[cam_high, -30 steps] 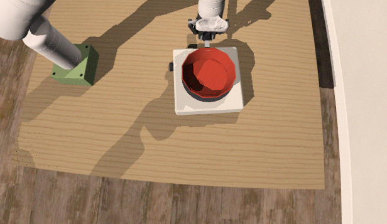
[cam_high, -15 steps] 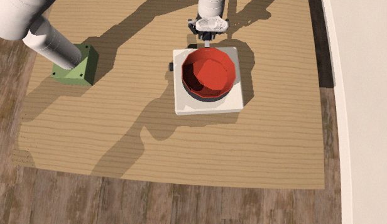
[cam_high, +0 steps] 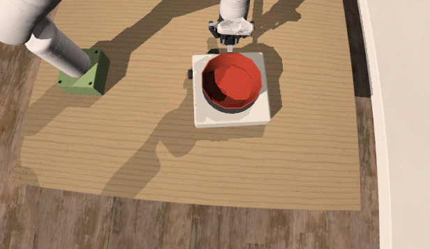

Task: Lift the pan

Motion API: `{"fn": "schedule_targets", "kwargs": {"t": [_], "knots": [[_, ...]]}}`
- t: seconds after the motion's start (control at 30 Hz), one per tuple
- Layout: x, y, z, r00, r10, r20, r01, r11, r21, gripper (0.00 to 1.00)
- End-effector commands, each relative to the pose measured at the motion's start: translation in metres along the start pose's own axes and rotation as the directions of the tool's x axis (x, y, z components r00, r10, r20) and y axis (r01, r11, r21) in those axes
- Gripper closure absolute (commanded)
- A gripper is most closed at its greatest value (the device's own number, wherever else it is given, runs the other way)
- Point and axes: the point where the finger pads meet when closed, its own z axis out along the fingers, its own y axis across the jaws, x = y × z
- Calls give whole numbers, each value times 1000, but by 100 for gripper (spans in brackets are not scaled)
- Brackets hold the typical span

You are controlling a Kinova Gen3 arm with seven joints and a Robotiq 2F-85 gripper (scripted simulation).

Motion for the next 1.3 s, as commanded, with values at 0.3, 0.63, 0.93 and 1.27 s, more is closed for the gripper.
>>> {"fn": "schedule_targets", "kwargs": {"t": [0.3,0.63,0.93,1.27], "knots": [[0,-1,-7,1000,1,0,-1,1000,4,100],[0,-1,-13,1000,2,0,-2,1000,4,100],[0,-1,-20,1000,2,0,-2,1000,5,100],[0,-1,-31,1000,2,-1,-2,1000,5,100]]}}
